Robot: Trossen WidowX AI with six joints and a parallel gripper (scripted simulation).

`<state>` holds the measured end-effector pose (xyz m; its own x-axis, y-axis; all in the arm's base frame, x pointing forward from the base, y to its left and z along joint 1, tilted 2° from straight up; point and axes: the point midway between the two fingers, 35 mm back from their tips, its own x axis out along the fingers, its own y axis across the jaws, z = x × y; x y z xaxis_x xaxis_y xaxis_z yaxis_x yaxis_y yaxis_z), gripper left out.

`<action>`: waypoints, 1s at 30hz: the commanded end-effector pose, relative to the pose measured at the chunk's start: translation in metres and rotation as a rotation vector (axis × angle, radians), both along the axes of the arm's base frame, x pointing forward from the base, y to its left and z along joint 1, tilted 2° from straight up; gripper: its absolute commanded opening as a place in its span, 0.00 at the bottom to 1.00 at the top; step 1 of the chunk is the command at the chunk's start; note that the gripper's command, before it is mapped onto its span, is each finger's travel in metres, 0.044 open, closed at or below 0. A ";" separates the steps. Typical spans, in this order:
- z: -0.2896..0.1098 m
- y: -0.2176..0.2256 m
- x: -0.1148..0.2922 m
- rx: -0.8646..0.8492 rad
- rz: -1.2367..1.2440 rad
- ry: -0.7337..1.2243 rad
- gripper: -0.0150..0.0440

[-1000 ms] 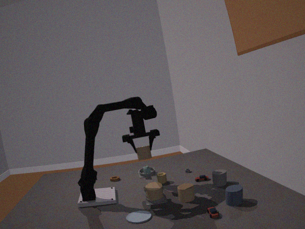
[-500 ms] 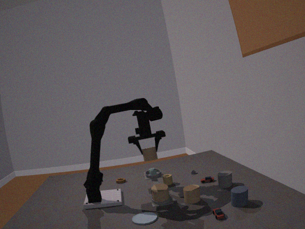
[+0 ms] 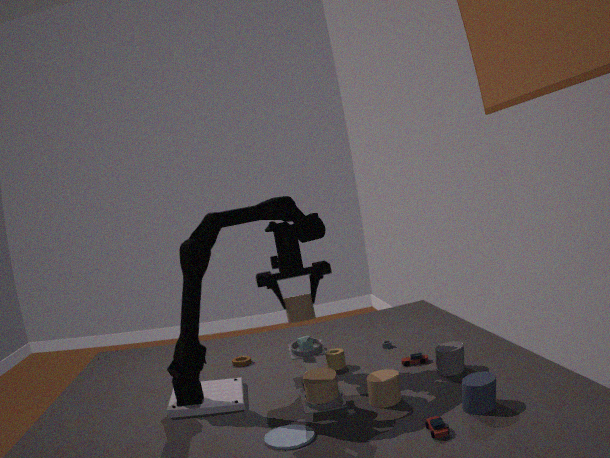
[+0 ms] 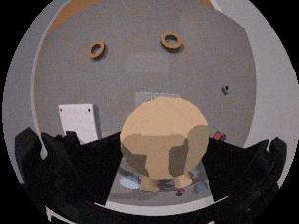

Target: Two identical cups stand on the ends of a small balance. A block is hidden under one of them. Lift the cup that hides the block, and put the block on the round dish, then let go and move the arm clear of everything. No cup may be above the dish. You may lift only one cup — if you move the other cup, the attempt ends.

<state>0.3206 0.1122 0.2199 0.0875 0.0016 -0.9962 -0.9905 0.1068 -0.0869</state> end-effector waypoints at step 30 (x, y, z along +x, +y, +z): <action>-0.008 0.011 -0.003 0.001 0.000 0.003 0.25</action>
